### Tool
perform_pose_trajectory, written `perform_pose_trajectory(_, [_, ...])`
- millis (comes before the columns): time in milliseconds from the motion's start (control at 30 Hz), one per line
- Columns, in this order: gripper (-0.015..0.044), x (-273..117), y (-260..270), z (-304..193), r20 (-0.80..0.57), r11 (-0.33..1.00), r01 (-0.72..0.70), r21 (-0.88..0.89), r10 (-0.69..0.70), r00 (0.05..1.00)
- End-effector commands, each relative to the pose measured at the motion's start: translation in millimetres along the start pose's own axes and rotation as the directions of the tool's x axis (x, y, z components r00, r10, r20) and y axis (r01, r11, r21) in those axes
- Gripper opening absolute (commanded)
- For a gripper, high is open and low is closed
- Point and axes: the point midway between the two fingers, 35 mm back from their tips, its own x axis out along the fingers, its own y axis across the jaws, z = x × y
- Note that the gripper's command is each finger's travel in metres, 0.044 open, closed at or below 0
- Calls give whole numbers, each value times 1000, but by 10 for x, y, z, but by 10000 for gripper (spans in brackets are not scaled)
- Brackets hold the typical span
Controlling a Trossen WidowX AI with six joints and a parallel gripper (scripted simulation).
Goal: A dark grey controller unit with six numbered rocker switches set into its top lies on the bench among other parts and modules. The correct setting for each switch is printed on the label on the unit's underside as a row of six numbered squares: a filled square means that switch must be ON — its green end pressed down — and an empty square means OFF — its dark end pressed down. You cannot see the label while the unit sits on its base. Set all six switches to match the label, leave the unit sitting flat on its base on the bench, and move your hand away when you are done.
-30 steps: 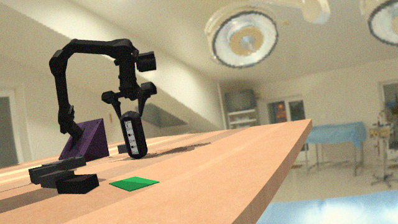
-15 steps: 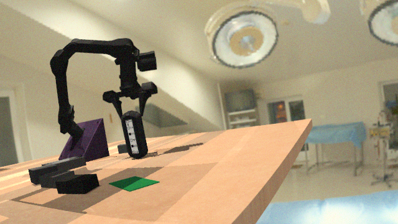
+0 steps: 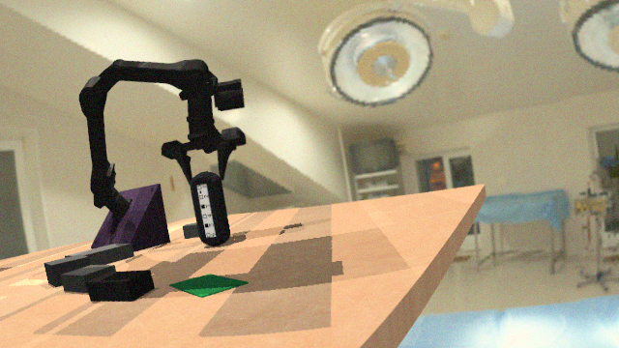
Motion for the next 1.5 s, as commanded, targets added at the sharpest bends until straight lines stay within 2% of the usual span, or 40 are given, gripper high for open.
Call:
perform_pose_trajectory(0, [338,10,2,76,22,1000,-6,-3,6,1000])
perform_pose_trajectory(1467, [338,9,3,408,121,1000,-6,-3,6,993])
